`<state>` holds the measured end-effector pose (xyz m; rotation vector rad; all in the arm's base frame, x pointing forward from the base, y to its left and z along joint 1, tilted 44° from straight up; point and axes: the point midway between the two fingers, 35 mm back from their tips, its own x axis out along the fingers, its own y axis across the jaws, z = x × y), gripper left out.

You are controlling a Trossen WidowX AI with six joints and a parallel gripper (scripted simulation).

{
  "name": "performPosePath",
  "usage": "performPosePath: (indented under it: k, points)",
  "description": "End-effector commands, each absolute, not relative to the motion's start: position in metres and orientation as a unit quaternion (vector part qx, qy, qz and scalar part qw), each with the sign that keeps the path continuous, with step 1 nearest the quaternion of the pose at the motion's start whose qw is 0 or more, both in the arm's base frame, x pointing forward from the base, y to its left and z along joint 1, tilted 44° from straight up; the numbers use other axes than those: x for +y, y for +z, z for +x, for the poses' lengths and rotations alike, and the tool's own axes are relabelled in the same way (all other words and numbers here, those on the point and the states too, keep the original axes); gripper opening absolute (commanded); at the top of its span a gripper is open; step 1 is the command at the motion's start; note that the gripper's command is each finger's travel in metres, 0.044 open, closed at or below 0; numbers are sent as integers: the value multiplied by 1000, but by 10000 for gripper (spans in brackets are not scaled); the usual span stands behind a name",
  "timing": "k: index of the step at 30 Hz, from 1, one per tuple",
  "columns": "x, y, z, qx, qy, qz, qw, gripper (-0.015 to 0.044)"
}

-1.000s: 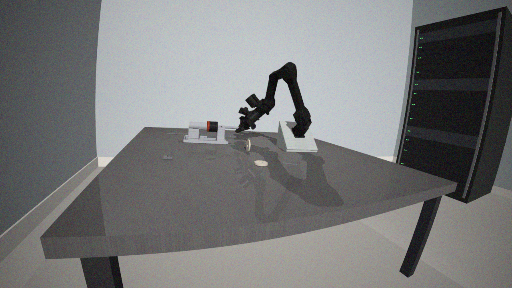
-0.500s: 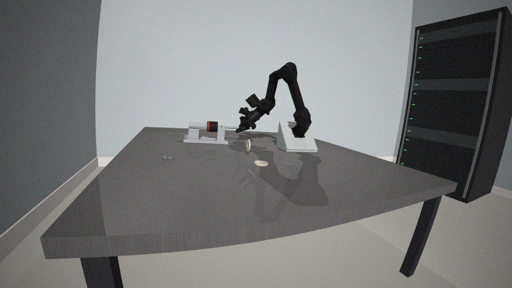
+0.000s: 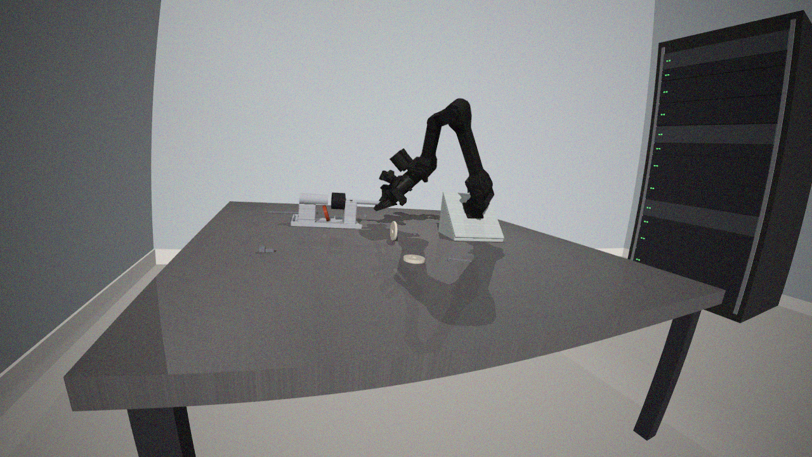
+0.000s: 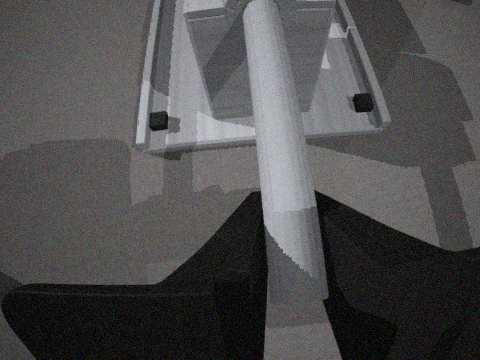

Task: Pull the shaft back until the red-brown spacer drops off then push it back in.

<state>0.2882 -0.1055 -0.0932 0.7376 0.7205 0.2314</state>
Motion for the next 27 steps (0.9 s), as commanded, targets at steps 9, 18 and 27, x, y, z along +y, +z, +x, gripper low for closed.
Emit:
performPosePath:
  k: [9, 18, 27]
  points:
    - [-105, -93, 288, 344, 110, 352, 864, 0]
    - [-105, -93, 288, 344, 110, 352, 864, 0]
    - [-105, -93, 290, 344, 111, 353, 863, 0]
